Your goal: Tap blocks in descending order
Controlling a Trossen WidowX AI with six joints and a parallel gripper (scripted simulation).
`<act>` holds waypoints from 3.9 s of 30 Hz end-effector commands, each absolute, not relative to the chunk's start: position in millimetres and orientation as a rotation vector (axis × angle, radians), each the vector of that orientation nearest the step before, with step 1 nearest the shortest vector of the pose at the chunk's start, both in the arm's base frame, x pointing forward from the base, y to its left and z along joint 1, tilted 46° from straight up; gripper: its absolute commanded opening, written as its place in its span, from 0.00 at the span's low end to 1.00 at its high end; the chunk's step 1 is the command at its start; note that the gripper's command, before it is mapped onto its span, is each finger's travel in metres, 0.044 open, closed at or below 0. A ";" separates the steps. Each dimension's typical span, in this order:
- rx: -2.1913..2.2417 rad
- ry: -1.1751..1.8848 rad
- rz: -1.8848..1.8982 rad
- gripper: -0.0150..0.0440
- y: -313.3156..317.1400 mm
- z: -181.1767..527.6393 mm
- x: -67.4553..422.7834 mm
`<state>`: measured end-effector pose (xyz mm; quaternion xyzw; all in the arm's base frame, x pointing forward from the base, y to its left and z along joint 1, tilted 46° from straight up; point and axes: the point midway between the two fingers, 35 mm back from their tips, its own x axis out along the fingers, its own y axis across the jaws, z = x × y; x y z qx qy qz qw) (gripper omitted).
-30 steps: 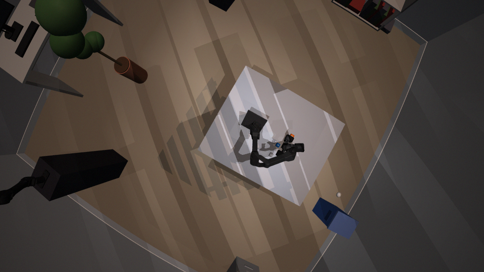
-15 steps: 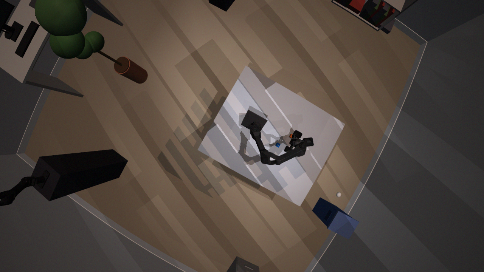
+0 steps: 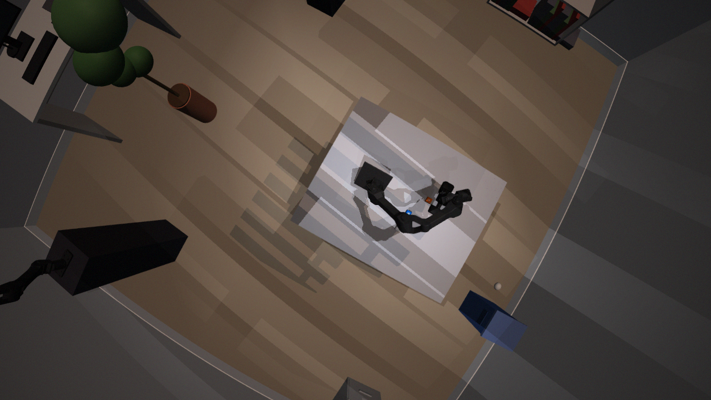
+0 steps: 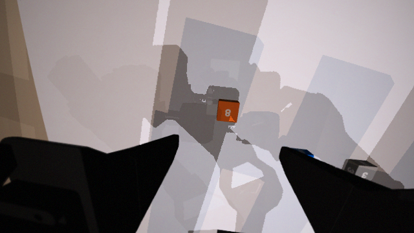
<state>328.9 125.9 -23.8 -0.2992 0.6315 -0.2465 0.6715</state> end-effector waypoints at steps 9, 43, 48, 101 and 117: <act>-0.665 1.424 -0.559 0.93 126.7 -24.8 329.9; -0.674 1.426 -0.565 0.35 -33.2 14.1 275.2; -0.674 1.426 -0.565 0.29 -33.2 14.1 275.2; -0.671 1.427 -0.561 0.29 30.3 66.8 274.1; -0.665 1.424 -0.559 0.29 126.7 -24.8 329.9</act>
